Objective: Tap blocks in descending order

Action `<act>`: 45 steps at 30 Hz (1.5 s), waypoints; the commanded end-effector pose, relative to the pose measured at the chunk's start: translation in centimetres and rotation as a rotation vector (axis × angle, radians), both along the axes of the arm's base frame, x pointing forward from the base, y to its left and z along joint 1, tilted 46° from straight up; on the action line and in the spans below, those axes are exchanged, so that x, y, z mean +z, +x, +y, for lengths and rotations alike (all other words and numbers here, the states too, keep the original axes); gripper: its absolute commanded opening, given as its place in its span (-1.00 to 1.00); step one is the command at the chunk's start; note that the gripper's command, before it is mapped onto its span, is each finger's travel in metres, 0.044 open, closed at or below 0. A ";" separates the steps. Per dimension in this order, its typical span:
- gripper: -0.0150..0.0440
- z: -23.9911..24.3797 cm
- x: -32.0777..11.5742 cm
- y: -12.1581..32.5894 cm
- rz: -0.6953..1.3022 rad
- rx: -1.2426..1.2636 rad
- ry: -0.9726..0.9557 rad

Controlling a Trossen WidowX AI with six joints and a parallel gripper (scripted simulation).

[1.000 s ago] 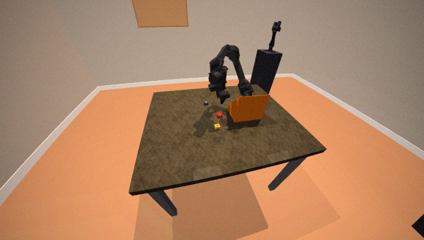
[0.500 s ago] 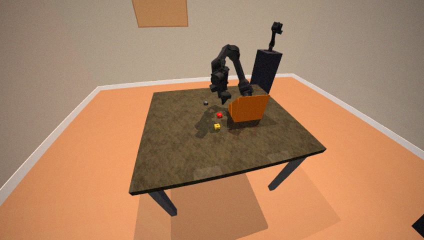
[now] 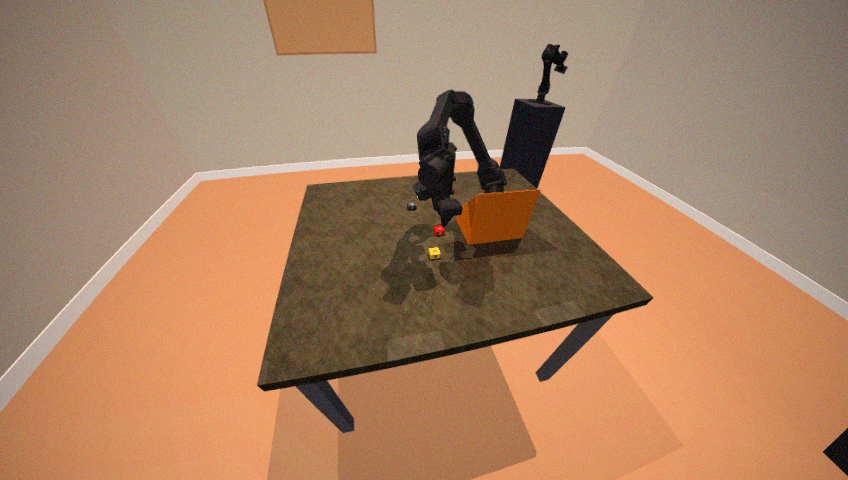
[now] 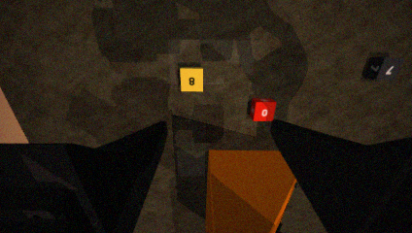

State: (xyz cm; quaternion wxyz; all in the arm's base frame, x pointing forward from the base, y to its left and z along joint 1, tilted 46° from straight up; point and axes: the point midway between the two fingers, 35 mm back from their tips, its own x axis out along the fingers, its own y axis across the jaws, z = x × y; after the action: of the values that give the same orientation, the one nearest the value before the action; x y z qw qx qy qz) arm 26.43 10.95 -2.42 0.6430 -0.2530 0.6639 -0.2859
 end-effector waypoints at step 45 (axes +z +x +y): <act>-0.42 -3.8 -8.2 0.7 -0.017 -0.011 -0.004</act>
State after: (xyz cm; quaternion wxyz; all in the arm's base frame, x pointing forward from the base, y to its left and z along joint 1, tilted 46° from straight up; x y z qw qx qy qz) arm 27.05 7.15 -10.61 0.6454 -0.2465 0.6605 -0.2940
